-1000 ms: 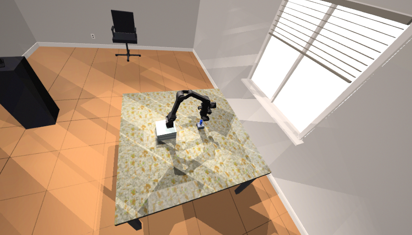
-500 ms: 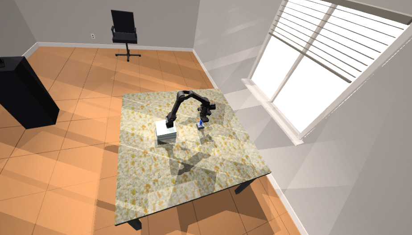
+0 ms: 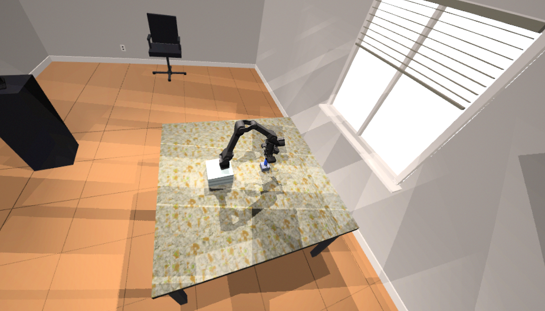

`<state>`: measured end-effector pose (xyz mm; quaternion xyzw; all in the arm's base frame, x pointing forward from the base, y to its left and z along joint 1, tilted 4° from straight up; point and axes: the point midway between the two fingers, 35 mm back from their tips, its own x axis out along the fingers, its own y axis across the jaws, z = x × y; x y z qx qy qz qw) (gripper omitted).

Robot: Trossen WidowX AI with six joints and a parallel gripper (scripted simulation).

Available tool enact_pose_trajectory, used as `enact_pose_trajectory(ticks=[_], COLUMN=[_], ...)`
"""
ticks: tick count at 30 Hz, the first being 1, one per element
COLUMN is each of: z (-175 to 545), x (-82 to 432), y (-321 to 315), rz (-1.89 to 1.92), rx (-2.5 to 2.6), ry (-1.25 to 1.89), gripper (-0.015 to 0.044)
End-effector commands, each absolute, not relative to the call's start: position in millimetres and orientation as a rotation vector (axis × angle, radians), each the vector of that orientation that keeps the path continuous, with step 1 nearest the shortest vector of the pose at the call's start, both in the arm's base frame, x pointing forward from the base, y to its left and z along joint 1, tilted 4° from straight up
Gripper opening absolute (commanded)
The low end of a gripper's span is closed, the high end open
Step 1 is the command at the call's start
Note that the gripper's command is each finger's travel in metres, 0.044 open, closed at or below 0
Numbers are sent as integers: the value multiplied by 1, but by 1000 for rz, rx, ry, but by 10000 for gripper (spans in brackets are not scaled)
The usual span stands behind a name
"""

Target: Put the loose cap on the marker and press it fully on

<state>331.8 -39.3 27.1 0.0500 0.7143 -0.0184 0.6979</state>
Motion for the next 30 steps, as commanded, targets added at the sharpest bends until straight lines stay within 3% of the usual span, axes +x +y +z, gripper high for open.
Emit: enact_pose_trajectory(ticks=[1, 10, 14, 30], z=[28, 115, 117, 117], x=[333, 335, 335, 335], y=[-39, -43, -43, -43], rz=[-41, -41, -41, -41], rx=[111, 111, 111, 111], ry=[1588, 1592, 1592, 1592], gripper=[0, 0, 0, 420])
